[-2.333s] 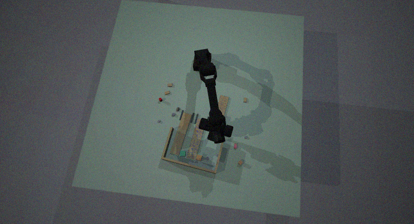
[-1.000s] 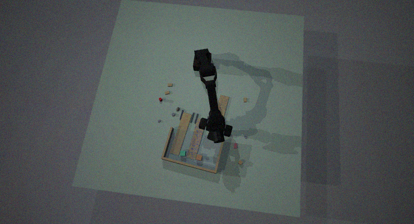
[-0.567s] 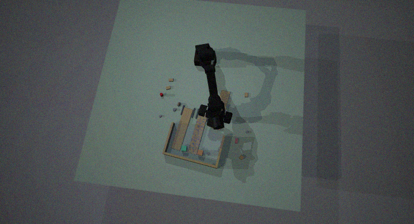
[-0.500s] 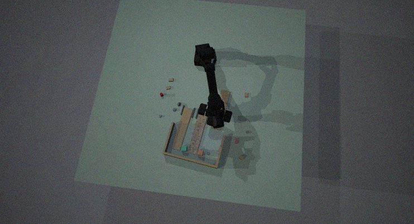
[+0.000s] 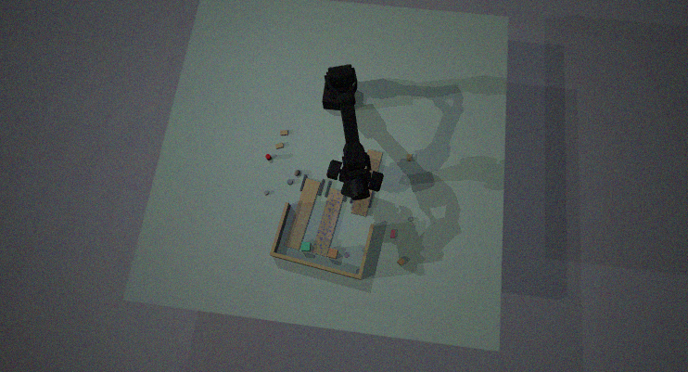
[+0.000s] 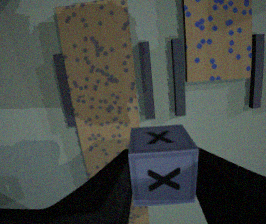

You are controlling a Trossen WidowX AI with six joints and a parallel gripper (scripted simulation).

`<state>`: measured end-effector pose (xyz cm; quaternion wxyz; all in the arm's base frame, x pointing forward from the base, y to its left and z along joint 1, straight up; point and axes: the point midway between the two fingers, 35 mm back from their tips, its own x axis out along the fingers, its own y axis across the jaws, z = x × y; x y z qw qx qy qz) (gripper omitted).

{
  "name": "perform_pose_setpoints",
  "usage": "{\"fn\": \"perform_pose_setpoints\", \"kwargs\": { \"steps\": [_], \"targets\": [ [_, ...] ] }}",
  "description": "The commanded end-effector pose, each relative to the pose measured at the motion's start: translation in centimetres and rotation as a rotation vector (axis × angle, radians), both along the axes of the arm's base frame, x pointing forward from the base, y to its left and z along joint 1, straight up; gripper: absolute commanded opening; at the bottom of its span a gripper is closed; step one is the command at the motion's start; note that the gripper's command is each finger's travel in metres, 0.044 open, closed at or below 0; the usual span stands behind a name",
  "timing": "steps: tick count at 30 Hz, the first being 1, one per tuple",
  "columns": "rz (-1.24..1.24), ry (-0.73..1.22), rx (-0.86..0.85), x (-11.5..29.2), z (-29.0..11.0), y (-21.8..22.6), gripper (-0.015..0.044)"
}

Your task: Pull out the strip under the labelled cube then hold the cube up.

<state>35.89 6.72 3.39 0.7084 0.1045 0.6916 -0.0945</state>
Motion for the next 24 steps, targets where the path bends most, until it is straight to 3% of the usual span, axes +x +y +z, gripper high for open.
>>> {"fn": "perform_pose_setpoints", "kwargs": {
  "steps": [1, 17, 24],
  "targets": [
    [0.006, -0.006, 0.002, -1.2, 0.2, -0.2, 0.0000],
    [0.006, -0.002, 0.001, -6.0, -0.3, -1.1, 0.0000],
    [0.006, -0.002, 0.001, -6.0, 3.2, -1.2, 0.0000]
  ]
}}
